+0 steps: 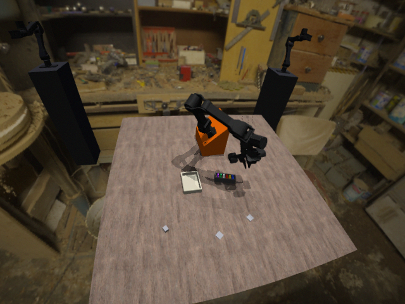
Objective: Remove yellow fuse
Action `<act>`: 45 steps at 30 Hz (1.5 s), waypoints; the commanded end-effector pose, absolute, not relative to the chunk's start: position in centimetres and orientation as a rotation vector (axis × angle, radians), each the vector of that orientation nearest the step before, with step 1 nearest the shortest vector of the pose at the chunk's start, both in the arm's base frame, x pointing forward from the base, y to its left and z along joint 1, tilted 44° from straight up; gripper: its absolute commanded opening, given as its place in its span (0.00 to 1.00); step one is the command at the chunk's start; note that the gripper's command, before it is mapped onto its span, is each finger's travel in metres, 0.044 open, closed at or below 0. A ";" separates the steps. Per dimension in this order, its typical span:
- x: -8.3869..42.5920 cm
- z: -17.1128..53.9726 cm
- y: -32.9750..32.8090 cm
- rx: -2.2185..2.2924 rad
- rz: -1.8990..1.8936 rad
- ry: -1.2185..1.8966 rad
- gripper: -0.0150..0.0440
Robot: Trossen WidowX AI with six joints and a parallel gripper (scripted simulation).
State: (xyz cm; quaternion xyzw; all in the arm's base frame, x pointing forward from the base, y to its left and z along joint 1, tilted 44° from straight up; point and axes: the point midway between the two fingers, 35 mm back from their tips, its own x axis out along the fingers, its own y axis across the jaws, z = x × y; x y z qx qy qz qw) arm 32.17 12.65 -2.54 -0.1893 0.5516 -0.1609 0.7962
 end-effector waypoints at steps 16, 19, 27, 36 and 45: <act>29.1 -5.7 2.2 -0.393 -0.744 1.318 0.37; 29.1 -5.9 2.1 -0.393 -0.744 1.318 0.37; 29.2 -6.6 1.6 -0.393 -0.744 1.318 0.37; 29.2 -7.4 1.2 -0.394 -0.744 1.318 0.37; 29.2 -8.0 0.8 -0.394 -0.745 1.318 0.37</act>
